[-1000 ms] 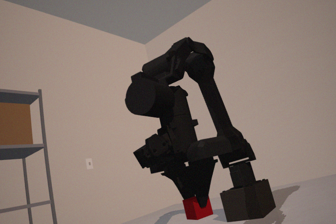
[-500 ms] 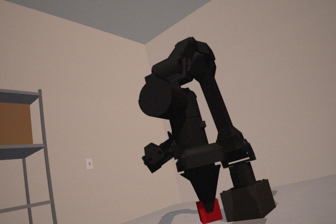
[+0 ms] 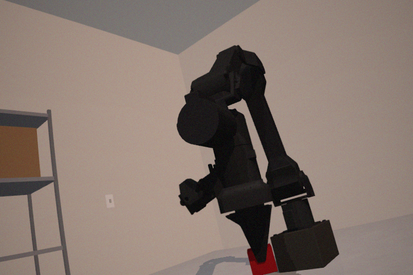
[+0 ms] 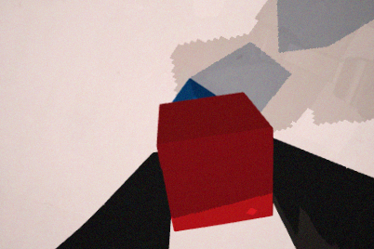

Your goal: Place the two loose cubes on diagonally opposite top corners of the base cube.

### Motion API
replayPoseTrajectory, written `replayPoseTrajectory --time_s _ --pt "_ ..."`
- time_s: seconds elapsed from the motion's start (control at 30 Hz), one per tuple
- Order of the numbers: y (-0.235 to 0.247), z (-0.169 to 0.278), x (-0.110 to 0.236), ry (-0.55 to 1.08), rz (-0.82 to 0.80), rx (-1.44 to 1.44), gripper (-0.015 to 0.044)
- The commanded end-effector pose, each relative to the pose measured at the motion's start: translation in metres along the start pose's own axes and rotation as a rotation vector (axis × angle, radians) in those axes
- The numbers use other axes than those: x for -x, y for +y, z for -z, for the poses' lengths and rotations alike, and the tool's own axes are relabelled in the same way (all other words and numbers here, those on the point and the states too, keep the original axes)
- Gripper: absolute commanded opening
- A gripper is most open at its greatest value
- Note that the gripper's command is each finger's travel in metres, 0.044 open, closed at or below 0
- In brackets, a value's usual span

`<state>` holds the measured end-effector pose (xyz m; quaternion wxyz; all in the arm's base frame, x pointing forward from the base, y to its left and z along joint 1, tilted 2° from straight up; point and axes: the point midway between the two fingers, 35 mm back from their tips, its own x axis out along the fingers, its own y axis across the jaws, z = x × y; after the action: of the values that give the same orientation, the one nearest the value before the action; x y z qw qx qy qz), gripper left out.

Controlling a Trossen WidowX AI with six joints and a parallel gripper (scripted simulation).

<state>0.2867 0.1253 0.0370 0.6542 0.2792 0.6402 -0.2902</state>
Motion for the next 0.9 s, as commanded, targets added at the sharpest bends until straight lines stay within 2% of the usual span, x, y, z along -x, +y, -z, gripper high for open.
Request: replayPoseTrajectory --time_s 0.0,0.4,0.87 --pt "0.0 0.0 0.0 0.002 -0.004 -0.005 0.0105" --pt "0.0 0.0 -0.026 0.002 -0.003 -0.016 0.0105" --pt "0.0 0.0 -0.028 0.002 -0.003 -0.008 0.0105"
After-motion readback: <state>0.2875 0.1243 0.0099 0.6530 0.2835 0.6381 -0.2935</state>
